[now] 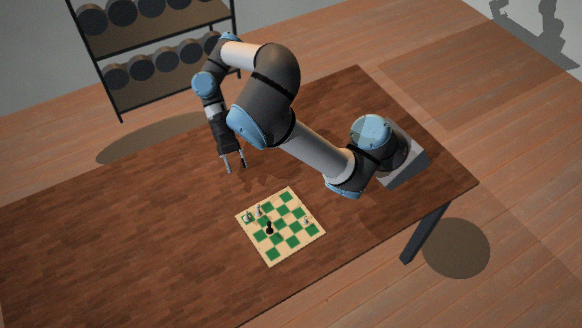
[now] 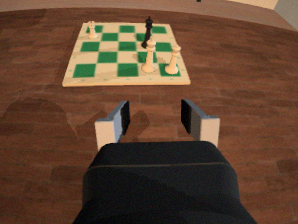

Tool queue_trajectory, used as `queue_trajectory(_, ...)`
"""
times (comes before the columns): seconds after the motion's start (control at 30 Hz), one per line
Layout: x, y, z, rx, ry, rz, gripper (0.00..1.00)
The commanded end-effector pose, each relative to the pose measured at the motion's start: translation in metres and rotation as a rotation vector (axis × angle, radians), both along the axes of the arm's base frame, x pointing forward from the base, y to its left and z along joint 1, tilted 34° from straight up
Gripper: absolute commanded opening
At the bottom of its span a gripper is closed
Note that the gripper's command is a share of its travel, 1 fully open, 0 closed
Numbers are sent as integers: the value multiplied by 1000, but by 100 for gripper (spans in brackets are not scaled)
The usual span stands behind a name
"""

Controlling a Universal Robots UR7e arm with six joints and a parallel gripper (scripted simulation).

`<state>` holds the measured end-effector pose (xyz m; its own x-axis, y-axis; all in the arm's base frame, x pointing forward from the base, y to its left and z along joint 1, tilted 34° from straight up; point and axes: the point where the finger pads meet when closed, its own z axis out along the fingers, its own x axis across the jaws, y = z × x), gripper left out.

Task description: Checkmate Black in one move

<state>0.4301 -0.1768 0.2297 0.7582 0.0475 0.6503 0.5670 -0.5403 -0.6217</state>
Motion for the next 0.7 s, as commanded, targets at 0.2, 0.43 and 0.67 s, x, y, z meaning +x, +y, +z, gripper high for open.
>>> queue_trajectory(0.2, -2, 12, -21, 78, 57, 138, 100)
queue_trajectory(0.43, -2, 17, -29, 111, 80, 193, 100)
queue_trajectory(0.67, -2, 19, -33, 123, 89, 215, 100)
